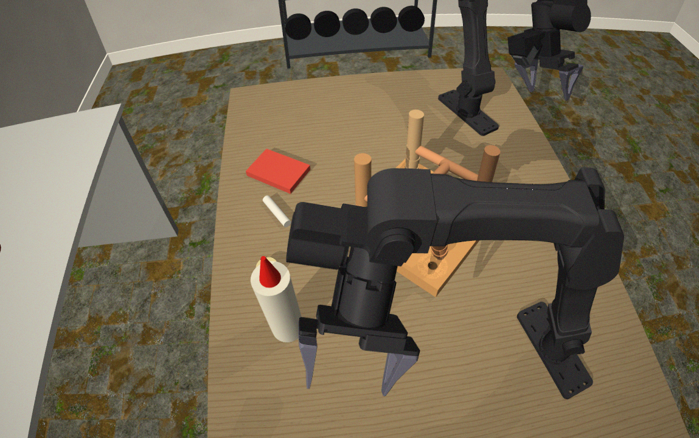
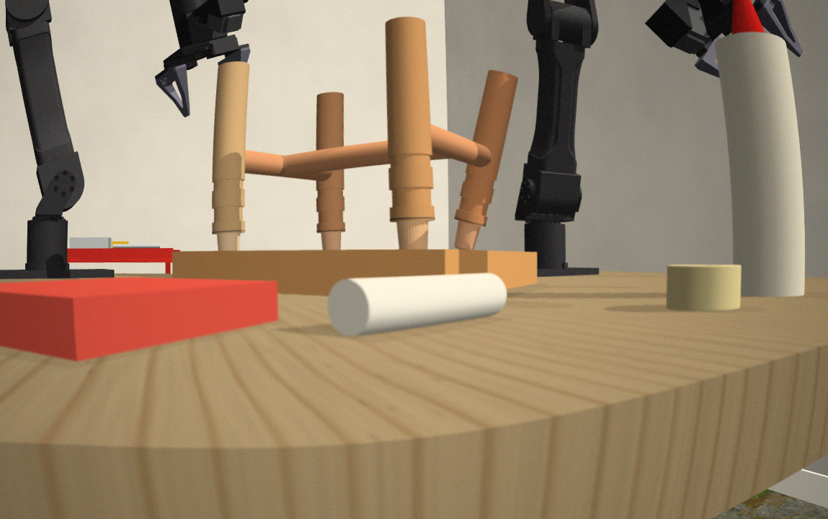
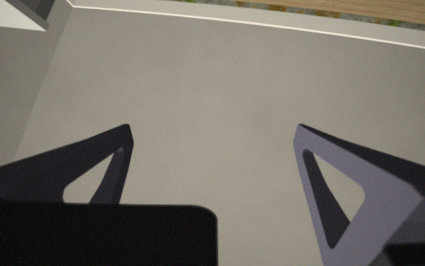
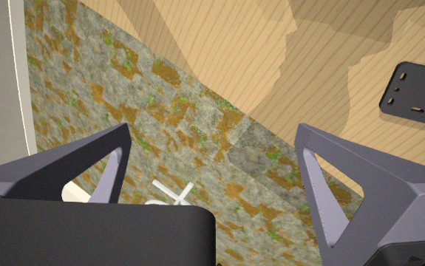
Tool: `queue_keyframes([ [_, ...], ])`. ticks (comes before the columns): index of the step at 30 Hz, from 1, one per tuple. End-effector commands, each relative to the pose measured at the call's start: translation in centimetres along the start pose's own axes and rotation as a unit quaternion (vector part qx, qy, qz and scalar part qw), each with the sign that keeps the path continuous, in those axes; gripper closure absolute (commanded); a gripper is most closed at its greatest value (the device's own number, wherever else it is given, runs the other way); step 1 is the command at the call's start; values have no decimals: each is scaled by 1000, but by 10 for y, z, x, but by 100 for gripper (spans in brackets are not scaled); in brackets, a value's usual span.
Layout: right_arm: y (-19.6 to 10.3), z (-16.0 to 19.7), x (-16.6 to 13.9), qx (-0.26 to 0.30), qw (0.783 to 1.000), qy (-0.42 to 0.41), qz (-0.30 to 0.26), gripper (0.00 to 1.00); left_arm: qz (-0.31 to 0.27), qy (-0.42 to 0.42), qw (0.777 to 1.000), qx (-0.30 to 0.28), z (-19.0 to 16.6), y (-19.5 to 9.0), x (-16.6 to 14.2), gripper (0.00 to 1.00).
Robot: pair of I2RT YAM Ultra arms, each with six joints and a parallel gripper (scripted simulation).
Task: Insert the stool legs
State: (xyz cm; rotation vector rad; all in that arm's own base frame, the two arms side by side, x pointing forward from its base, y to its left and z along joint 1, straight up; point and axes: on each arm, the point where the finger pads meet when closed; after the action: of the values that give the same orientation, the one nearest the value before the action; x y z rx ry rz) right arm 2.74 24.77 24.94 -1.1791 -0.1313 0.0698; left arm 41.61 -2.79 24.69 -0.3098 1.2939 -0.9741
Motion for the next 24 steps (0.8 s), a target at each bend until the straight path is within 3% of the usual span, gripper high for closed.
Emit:
queue_keyframes([
  [1,-5,1,2,6,1000,-2,-6,0,2,-9,1000,8,1,-6,-6,31],
  [17,-5,1,2,6,1000,-2,-6,0,2,-9,1000,8,1,-6,-6,31],
  [18,-5,1,2,6,1000,-2,-6,31,2,-9,1000,8,1,-6,-6,31],
  [24,-5,1,2,6,1000,-2,-6,31,2,-9,1000,8,1,-6,-6,31],
])
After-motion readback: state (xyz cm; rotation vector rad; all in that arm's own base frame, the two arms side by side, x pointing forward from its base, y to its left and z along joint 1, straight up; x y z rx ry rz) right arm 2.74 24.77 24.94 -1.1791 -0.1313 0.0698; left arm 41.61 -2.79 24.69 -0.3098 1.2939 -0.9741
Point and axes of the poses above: on each arm, the point where the finger pads meet when closed, its own y axis out along the fingers, its own z axis across the jaws, x = y × z, and after that the axes turned 5 degrees about -y, right-handed
